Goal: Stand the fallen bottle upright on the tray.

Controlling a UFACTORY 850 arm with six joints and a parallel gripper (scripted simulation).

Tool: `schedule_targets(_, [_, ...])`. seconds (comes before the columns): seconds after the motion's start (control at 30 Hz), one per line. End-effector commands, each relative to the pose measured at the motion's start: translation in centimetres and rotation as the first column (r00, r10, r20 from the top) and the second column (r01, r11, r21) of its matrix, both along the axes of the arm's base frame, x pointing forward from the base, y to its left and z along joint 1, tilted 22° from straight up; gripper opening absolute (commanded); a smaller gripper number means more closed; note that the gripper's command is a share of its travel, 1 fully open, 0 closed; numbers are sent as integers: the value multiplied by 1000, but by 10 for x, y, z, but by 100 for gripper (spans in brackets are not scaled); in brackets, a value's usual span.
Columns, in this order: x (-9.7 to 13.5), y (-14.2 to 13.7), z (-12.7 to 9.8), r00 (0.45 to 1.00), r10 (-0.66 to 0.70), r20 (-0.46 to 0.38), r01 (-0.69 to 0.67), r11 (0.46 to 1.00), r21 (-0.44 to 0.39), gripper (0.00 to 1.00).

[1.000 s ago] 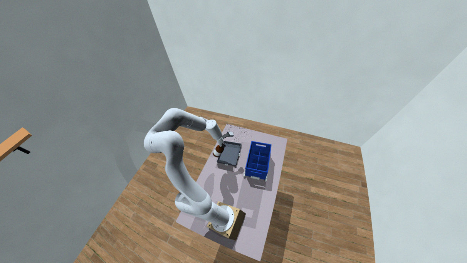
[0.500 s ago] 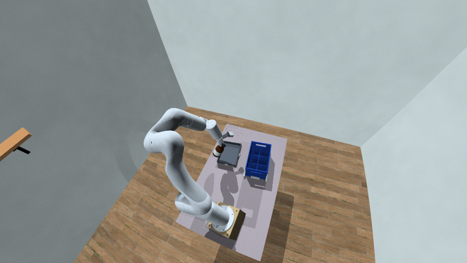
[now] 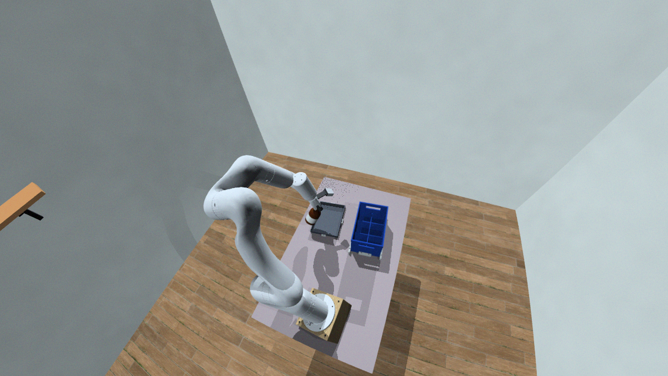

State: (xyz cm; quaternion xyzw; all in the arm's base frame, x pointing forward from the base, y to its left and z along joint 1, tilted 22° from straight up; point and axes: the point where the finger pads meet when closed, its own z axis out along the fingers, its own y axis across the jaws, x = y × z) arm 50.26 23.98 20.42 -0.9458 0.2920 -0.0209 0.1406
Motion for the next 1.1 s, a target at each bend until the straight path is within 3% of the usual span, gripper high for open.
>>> schedule_targets(0.0, [1,0,1,1000,-4,9,4,1000,-8,0])
schedule_targets(0.5, [1,1,2,996,-28,90,33,998,-54,0])
schedule_targets(1.07, [1,2,3,993,-32,109,39,998,-59,0])
